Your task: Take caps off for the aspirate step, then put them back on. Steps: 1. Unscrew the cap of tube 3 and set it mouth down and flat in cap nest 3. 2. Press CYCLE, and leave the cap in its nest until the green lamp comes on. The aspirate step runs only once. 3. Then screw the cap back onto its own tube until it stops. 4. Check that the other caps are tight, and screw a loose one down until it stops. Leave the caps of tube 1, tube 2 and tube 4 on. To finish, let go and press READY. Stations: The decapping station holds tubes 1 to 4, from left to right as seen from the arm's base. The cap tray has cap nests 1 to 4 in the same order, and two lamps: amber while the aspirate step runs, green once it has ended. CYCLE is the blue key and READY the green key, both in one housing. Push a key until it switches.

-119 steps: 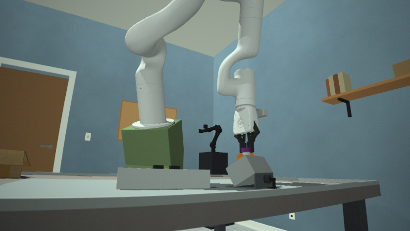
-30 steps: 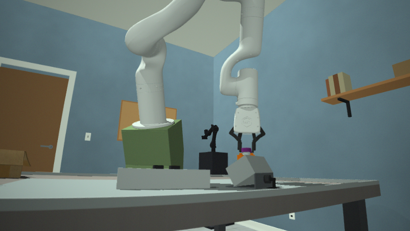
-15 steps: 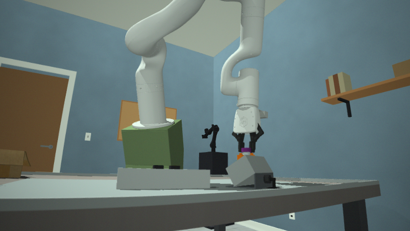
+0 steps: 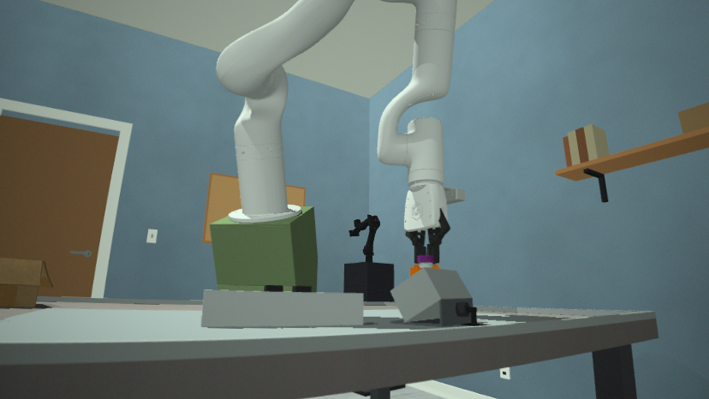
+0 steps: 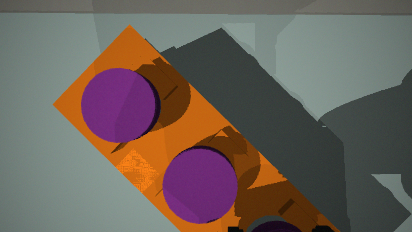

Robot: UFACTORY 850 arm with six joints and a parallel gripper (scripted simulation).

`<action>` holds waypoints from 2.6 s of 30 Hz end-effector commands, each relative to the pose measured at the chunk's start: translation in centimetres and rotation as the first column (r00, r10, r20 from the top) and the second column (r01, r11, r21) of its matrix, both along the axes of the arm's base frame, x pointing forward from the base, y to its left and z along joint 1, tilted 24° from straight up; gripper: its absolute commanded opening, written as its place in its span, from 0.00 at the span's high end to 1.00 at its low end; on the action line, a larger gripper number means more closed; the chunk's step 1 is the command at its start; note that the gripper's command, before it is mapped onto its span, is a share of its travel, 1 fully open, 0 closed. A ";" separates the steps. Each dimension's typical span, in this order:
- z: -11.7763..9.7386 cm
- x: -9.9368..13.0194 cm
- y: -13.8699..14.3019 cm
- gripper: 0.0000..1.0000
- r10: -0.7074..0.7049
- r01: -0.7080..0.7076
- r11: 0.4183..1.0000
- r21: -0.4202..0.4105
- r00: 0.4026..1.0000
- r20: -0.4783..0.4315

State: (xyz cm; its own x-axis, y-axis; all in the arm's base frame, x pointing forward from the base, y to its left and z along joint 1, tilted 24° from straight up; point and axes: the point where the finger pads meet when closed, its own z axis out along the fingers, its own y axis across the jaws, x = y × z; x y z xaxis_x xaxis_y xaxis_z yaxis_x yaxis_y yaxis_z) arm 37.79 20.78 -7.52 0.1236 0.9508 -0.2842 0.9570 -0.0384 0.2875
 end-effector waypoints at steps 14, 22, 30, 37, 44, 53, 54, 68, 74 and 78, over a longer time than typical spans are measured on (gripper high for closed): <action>0.0 0.0 0.0 1.00 0.138 -0.139 0.990 -0.023 0.990 -0.028; 0.0 0.0 0.0 1.00 0.394 -0.406 0.910 -0.080 0.909 -0.134; 0.1 0.0 0.0 1.00 0.628 -0.668 0.737 -0.104 0.733 -0.261; 0.1 0.0 0.0 1.00 0.717 -0.777 0.621 -0.101 0.616 -0.328; 0.1 0.0 0.0 1.00 0.820 -0.923 0.379 -0.068 0.370 -0.437; 0.1 0.0 0.0 1.00 0.844 -0.994 0.112 -0.004 0.097 -0.528; 0.1 0.0 0.0 1.00 0.844 -0.994 0.112 -0.004 0.097 -0.528; 0.1 0.0 0.0 0.54 0.842 -0.996 0.093 0.001 0.078 -0.533; 0.1 0.0 0.0 0.54 0.842 -0.996 0.093 0.001 0.078 -0.533; 0.1 0.0 0.0 0.54 0.833 -0.947 0.318 -0.056 0.307 -0.460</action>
